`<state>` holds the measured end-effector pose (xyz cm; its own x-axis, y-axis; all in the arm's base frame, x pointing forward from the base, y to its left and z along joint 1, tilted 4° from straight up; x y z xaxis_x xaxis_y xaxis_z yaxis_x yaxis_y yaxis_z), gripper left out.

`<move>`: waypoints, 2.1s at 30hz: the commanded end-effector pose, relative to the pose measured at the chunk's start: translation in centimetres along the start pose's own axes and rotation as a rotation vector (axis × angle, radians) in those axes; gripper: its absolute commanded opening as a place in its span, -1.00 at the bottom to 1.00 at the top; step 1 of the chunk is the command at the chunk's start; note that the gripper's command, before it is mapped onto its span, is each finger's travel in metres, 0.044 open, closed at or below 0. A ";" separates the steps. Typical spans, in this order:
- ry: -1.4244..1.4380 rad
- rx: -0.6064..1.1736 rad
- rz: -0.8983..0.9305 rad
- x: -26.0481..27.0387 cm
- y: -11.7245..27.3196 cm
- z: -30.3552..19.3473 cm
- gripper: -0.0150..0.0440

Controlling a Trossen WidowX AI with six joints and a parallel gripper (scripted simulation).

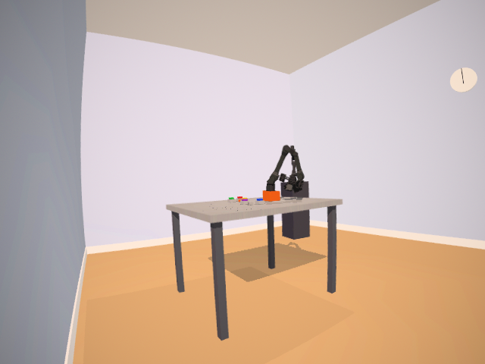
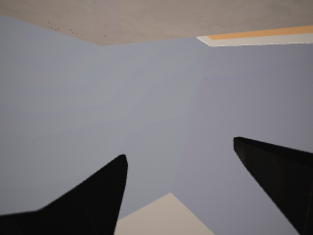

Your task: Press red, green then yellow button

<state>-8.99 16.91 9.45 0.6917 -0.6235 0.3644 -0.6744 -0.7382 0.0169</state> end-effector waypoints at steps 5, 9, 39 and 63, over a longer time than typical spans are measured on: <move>-0.032 -0.078 0.127 0.8 -1.7 0.2 0.86; -0.096 -0.212 0.347 2.5 -4.4 0.7 0.86; -1.051 -0.872 2.062 24.3 -14.3 8.5 0.86; -2.384 -0.069 2.858 43.0 1.3 12.2 0.86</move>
<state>24.14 -10.29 12.93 -0.5518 0.8332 0.0369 0.2109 0.0966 0.9727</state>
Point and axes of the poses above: the point midway between the two fingers, 35 mm back from their tips, its own y axis back along the fingers, its own x axis across the jaws, z = x × y, the point moved 8 cm from there along y, back along the fingers, and after that the axes turned 5 degrees about y, right-handed, at the moved point
